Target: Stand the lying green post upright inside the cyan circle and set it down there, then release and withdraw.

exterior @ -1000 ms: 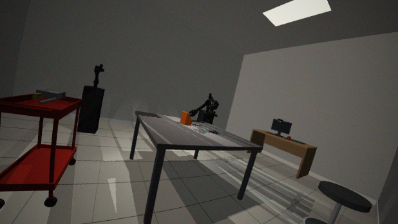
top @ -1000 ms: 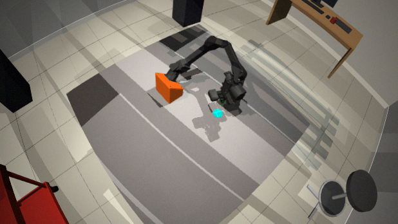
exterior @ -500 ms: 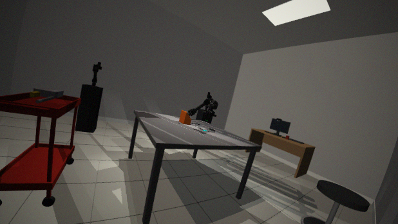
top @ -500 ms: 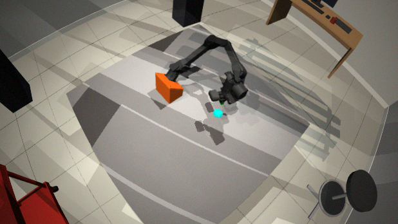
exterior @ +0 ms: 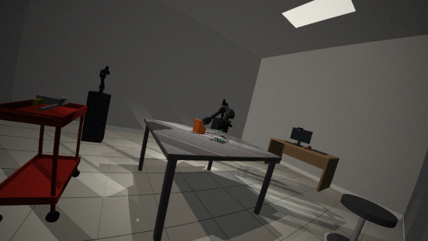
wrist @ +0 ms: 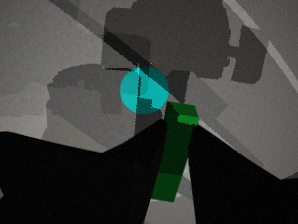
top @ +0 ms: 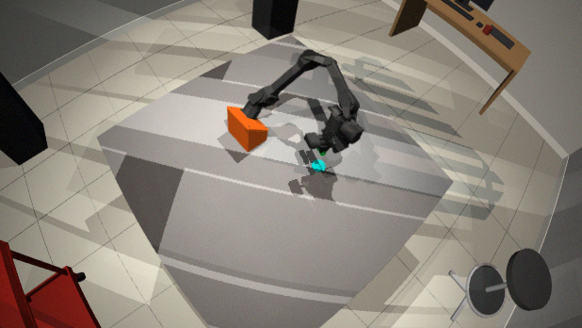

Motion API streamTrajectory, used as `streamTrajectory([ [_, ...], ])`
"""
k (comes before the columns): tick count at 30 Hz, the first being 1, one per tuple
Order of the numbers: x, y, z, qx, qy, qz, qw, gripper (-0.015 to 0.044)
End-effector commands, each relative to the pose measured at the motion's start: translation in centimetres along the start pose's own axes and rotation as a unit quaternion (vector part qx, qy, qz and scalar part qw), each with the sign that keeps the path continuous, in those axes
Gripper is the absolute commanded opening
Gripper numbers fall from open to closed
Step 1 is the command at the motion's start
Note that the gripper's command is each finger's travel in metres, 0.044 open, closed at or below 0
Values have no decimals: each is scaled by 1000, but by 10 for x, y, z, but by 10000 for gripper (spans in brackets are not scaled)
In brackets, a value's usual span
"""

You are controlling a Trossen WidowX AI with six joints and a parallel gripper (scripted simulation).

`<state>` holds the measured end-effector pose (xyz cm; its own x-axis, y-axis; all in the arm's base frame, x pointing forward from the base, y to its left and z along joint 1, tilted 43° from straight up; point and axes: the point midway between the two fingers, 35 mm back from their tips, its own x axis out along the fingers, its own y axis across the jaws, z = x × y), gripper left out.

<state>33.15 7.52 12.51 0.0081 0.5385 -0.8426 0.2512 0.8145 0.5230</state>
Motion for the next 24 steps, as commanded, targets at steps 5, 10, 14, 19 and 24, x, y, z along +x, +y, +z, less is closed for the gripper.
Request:
streamTrajectory([
  [5, 6, -3, -2, -3, -16, -22, 1000, 23],
  [10, 9, -4, -2, -7, -28, -33, 999, 23],
  [14, 11, -5, -1, -9, -38, -41, 998, 23],
  [19, 14, -6, -1, -13, -51, -51, 997, 23],
  [24, 16, -6, -1, -16, -64, -61, 996, 23],
])
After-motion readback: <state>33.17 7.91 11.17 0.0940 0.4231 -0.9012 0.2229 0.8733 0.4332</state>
